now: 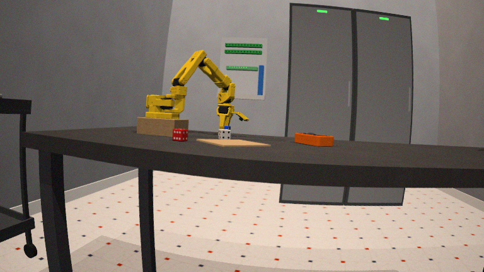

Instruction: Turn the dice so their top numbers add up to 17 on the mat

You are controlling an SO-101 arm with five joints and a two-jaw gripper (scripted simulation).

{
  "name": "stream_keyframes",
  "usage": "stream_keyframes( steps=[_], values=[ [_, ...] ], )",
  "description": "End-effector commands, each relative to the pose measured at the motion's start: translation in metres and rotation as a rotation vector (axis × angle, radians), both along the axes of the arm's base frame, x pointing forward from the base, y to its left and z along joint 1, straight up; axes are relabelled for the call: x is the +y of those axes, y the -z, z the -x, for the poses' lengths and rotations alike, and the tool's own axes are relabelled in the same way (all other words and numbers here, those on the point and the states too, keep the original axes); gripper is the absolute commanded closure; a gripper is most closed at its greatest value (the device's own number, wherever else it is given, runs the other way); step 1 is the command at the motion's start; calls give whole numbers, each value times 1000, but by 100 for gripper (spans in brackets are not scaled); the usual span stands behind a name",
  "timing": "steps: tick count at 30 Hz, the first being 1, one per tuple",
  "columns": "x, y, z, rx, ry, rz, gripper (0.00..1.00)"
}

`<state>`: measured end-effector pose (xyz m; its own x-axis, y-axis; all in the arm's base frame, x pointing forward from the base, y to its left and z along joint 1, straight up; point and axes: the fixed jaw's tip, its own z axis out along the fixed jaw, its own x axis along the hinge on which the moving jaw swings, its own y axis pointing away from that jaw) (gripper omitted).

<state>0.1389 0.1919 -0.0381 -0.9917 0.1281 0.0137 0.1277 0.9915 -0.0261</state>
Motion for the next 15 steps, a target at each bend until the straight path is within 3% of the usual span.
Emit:
stream_keyframes(
  steps=[1, 15],
  values=[
    [0, -11, -2, -3, 1, -6, 100],
    [0, -44, -3, -3, 1, -6, 100]
  ],
)
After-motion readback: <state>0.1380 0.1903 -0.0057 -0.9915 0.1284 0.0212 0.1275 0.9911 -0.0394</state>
